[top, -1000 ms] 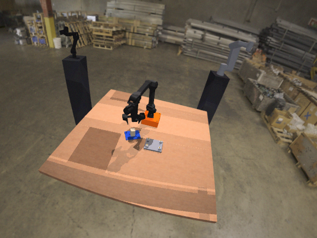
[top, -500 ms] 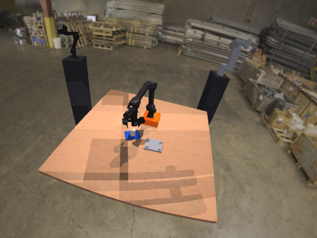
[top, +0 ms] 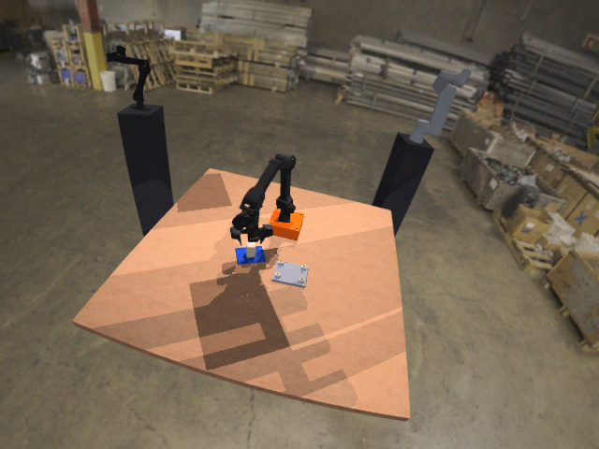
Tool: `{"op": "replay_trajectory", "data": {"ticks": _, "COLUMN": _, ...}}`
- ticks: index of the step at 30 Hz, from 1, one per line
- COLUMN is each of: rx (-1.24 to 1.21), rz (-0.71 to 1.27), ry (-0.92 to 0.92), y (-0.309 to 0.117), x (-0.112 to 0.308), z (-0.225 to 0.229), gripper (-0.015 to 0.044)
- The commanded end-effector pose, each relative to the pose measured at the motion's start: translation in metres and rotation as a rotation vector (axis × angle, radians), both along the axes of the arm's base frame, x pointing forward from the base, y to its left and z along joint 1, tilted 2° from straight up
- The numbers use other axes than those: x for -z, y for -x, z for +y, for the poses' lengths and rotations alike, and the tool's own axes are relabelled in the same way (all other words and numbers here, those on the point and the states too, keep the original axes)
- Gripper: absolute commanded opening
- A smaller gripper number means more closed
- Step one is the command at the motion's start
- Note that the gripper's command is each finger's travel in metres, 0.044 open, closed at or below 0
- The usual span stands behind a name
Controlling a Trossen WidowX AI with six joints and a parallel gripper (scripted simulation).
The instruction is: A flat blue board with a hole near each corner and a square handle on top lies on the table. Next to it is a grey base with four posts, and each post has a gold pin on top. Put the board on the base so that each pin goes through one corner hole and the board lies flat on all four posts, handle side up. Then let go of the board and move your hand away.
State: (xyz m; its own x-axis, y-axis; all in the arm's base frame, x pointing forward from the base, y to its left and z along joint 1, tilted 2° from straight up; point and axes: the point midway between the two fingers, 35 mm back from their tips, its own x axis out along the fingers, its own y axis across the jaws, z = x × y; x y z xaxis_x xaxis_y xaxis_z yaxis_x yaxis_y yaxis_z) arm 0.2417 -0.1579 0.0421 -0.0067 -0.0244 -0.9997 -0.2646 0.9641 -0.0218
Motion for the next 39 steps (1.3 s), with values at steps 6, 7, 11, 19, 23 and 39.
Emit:
{"op": "replay_trajectory", "data": {"ticks": 6, "rx": -0.004, "rz": 0.007, "ry": 0.001, "y": 0.002, "x": 0.016, "z": -0.001, "gripper": 0.044}}
{"op": "replay_trajectory", "data": {"ticks": 7, "rx": -0.004, "rz": 0.007, "ry": 0.001, "y": 0.002, "x": 0.018, "z": -0.001, "gripper": 0.044}}
{"op": "replay_trajectory", "data": {"ticks": 11, "rx": -0.005, "rz": 0.007, "ry": 0.001, "y": 0.002, "x": 0.024, "z": -0.001, "gripper": 0.044}}
{"op": "replay_trajectory", "data": {"ticks": 19, "rx": -0.005, "rz": 0.007, "ry": 0.001, "y": 0.003, "x": 0.037, "z": -0.001, "gripper": 0.044}}
{"op": "replay_trajectory", "data": {"ticks": 23, "rx": -0.006, "rz": 0.007, "ry": 0.001, "y": 0.003, "x": 0.043, "z": -0.001, "gripper": 0.044}}
{"op": "replay_trajectory", "data": {"ticks": 39, "rx": -0.006, "rz": 0.007, "ry": 0.001, "y": 0.004, "x": 0.05, "z": -0.001, "gripper": 0.0177}}
